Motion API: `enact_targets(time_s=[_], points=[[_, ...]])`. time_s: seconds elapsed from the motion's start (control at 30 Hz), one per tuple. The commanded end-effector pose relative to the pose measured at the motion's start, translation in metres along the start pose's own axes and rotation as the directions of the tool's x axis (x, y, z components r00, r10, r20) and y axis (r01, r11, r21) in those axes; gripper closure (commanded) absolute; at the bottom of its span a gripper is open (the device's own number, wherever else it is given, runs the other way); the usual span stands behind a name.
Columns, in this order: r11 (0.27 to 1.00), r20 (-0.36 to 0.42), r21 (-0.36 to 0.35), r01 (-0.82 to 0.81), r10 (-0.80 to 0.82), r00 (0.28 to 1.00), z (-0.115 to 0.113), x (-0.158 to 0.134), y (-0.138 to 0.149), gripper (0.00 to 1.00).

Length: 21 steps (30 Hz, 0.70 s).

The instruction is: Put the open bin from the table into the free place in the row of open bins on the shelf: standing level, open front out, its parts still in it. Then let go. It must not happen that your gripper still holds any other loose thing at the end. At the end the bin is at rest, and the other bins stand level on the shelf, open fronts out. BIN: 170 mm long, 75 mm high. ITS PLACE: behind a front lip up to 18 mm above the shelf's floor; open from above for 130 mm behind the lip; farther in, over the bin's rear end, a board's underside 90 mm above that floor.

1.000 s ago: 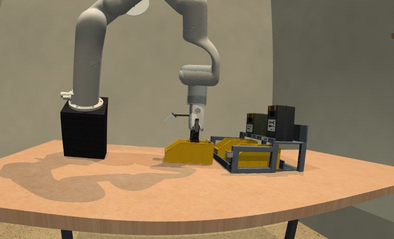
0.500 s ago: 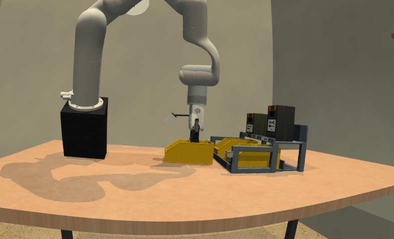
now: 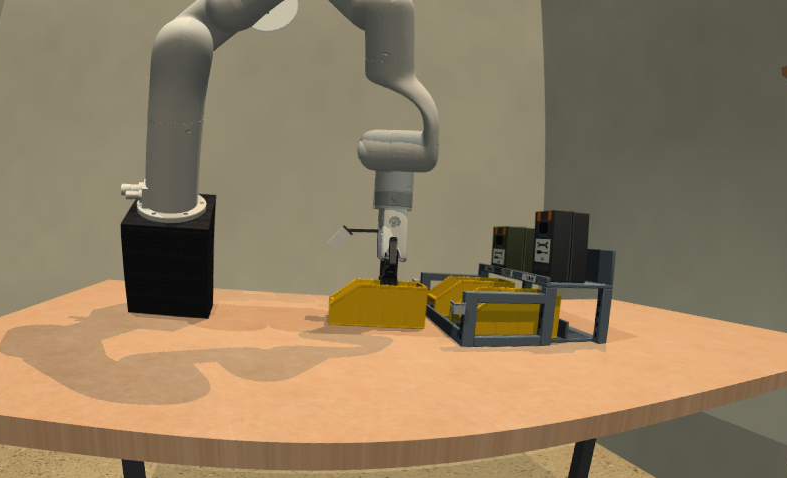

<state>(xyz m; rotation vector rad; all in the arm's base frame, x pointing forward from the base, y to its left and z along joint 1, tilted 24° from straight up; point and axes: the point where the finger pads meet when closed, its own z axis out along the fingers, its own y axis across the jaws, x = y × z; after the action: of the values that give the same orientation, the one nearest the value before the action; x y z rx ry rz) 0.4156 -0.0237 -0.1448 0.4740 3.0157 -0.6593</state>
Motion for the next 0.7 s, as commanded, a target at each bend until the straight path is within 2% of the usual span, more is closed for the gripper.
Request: enact_targets(time_s=[0.0,0.13,0.3,0.67], points=[[1.0,0.003,-0.002,-0.001,0.001,1.0,-0.001,-0.001,0.001,0.72],[1.0,0.003,-0.002,-0.001,0.001,1.0,-0.001,-0.001,0.001,0.72],[1.0,0.001,-0.001,0.0,0.0,1.0,-0.041,-0.001,0.001,0.72],[1.0,0.001,-0.001,0.0,0.0,1.0,-0.041,-0.001,0.001,0.72]])
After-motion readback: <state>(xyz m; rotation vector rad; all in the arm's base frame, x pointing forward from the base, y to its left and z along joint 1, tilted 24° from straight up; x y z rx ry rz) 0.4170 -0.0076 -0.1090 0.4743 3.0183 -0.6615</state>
